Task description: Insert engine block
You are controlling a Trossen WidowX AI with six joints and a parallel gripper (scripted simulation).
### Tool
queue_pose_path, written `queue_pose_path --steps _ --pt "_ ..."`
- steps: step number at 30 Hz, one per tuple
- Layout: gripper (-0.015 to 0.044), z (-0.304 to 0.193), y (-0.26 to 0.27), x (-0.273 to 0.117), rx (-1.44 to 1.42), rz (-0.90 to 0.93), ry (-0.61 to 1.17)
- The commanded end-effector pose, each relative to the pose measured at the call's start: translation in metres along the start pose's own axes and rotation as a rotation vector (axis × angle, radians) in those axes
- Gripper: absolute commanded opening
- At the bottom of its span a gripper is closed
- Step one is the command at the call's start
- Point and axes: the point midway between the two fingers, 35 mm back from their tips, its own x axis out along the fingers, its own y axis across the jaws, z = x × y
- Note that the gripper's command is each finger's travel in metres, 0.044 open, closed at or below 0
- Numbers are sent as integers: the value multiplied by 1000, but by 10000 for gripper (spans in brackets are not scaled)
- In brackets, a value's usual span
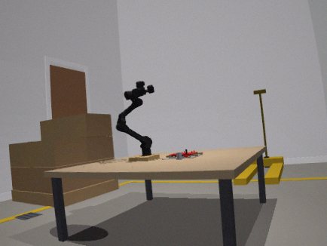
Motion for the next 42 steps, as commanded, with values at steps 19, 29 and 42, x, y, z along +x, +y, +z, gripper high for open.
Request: queue_pose_path --steps 19,29,42 --pt "440 14 34 1 48 -61 -114" --pt "440 22 60 5 90 -65 -183" --pt "440 25 96 18 159 -39 -250"
